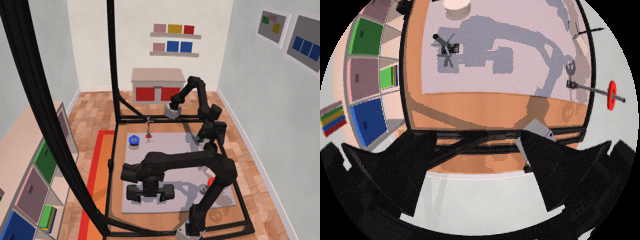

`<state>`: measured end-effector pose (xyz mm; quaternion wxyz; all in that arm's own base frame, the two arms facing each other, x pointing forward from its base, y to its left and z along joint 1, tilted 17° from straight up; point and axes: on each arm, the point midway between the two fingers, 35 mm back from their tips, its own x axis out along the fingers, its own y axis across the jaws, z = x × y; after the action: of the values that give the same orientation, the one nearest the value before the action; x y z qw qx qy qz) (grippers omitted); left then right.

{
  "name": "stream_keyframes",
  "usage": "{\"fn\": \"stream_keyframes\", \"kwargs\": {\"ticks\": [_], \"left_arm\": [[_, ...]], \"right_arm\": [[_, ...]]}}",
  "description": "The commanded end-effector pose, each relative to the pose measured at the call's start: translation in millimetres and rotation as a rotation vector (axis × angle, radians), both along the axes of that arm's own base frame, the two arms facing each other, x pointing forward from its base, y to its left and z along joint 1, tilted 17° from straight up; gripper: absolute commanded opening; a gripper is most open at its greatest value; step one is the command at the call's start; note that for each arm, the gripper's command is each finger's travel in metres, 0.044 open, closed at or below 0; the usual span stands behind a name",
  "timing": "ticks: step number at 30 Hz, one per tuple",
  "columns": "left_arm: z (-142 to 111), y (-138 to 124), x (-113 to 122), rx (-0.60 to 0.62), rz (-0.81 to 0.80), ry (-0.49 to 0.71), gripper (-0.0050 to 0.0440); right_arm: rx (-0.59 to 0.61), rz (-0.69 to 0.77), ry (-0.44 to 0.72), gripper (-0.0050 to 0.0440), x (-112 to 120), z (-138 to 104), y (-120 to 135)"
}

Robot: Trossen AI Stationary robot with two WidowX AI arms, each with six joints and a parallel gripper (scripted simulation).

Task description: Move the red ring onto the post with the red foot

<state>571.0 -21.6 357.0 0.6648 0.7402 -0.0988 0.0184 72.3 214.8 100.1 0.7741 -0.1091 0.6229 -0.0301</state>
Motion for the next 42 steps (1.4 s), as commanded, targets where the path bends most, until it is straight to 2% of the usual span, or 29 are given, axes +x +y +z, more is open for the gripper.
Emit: {"fn": "stream_keyframes", "kwargs": {"ticks": [1, 9, 10, 12, 17, 26, 42], "left_arm": [[-2.1, -12.5, 20.4, 0.100, -0.001, -0.052, 0.0400], [-5.7, -11.8, 21.8, 0.100, -0.001, -0.052, 0.0400], [-16.6, -9.8, 25.4, 0.100, -0.001, -0.052, 0.0400], [-58.2, -1.8, 36.3, 0.100, -0.001, -0.052, 0.0400], [-91.3, 4.8, 41.3, 0.100, -0.001, -0.052, 0.0400], [-91.5, 4.8, 42.4, 0.100, -0.001, -0.052, 0.0400], [-98.4, 4.5, 66.0, 0.100, -0.001, -0.052, 0.0400]], "right_arm": [[-0.005, 0.007, 0.000, 0.0400, 0.0, 0.2, -0.9], [-0.005, 0.007, 0.000, 0.0400, 0.0, 0.2, -0.9], [-0.005, 0.007, 0.000, 0.0400, 0.0, 0.2, -0.9], [-0.005, 0.007, 0.000, 0.0400, 0.0, 0.2, -0.9], [-0.005, 0.007, 0.000, 0.0400, 0.0, 0.2, -0.9], [-0.005, 0.007, 0.000, 0.0400, 0.0, 0.2, -0.9], [-0.005, 0.007, 0.000, 0.0400, 0.0, 0.2, -0.9]]}}
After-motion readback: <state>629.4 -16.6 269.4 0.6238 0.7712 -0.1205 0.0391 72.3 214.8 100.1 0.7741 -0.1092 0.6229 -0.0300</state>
